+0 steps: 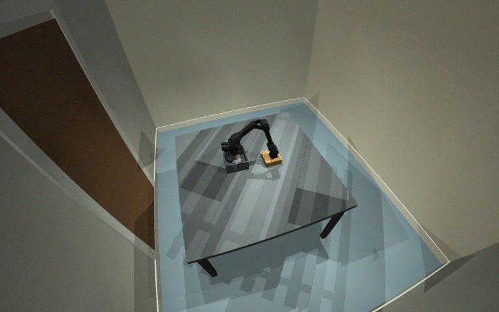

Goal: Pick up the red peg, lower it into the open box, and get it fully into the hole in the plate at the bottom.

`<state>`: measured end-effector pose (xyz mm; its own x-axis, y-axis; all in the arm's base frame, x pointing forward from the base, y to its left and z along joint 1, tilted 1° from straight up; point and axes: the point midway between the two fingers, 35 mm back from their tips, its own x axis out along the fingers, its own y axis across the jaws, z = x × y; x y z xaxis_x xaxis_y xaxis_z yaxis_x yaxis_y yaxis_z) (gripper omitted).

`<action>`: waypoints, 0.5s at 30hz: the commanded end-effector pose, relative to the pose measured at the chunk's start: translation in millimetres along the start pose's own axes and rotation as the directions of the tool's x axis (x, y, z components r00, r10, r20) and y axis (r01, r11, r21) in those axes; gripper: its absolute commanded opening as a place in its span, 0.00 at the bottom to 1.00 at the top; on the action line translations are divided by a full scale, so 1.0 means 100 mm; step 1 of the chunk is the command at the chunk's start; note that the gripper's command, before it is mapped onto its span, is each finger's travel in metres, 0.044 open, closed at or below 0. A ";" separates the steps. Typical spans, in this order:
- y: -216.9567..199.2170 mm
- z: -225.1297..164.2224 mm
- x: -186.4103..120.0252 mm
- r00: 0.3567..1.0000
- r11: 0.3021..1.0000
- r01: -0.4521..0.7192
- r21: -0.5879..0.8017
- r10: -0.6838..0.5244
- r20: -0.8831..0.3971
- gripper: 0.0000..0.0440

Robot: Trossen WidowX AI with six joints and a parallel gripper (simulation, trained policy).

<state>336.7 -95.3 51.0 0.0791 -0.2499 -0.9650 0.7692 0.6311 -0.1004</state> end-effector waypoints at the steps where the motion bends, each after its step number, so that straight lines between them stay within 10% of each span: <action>1: 0.05 0.10 0.01 1.000 1.000 -0.025 -0.017 0.025 -0.009 0.56; 8: 0.23 0.27 -0.08 0.996 0.996 -0.081 -0.029 0.080 -0.037 0.97; 15: 0.50 0.44 -0.25 0.984 0.984 -0.173 -0.044 0.171 -0.050 1.00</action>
<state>368.7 -100.6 67.3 0.0767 -0.1442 -0.9866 0.7368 0.6748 -0.0413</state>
